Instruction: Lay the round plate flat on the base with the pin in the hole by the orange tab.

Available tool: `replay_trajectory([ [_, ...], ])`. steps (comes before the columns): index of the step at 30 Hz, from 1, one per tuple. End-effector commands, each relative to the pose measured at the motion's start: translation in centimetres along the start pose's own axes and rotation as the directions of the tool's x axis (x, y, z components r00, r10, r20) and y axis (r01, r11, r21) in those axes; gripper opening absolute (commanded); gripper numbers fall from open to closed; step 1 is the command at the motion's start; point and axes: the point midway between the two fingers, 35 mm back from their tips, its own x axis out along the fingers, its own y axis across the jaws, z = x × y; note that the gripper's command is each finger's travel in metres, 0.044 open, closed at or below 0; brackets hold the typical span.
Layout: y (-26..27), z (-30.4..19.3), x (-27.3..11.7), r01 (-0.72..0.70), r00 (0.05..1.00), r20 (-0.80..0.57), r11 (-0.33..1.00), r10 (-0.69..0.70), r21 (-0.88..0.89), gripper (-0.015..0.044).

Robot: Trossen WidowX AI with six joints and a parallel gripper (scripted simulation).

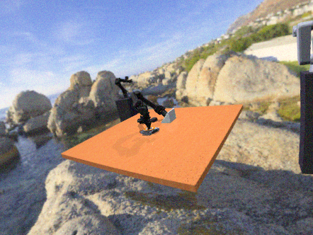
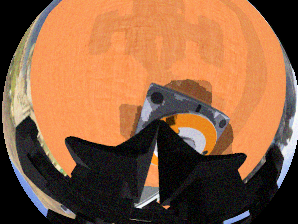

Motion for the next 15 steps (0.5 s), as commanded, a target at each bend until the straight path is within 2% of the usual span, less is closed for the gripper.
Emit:
replay_trajectory([
  [1, -0.6, 0.3, 0.1, 0.005, 1.000, -0.003, 1.000, -0.005, -0.004, 0.0000],
  [15, -1.9, 0.9, 0.0, 0.006, 1.000, -0.002, 1.000, -0.006, -0.004, 0.0000],
])
